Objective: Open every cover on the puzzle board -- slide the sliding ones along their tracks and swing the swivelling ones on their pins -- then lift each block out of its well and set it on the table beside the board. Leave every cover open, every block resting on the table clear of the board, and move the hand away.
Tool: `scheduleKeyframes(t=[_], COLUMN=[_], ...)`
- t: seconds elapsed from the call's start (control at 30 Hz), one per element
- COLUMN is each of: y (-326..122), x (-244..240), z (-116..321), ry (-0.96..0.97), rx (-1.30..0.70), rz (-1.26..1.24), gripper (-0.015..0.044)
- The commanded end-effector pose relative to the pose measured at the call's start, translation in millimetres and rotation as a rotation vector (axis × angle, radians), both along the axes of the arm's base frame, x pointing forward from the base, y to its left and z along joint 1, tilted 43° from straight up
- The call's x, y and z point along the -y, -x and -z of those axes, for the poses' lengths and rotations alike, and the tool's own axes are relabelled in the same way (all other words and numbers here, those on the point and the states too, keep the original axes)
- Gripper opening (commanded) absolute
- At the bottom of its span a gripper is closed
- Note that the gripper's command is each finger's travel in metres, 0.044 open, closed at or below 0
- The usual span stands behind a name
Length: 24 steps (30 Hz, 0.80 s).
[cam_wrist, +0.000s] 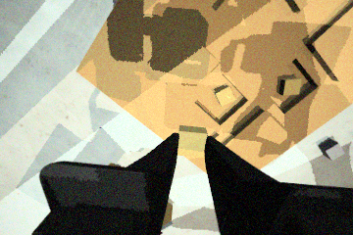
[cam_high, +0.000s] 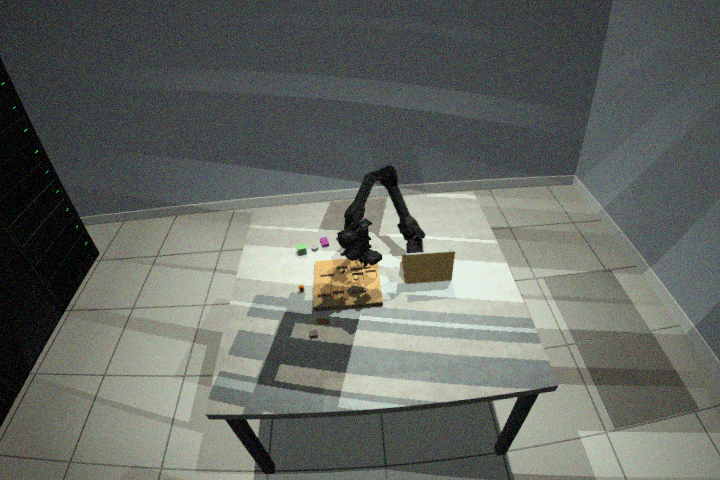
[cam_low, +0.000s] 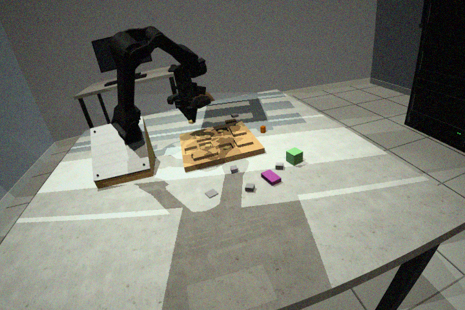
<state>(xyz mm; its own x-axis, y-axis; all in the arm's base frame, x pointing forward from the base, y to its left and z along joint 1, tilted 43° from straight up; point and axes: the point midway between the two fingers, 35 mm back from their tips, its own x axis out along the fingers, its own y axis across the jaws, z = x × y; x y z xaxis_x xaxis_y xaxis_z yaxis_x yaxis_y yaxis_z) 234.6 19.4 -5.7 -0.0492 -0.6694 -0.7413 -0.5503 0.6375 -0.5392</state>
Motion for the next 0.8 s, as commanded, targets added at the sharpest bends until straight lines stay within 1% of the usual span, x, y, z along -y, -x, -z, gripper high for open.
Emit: scheduleKeyframes(t=[0.0, 0.77], y=[-6.6, -35.0], x=[-9.6, -73.5], z=[6.2, 56.9], ry=[-0.004, -0.013], rx=[0.002, 0.004], rz=[0.005, 0.005], gripper=[0.008, 0.008])
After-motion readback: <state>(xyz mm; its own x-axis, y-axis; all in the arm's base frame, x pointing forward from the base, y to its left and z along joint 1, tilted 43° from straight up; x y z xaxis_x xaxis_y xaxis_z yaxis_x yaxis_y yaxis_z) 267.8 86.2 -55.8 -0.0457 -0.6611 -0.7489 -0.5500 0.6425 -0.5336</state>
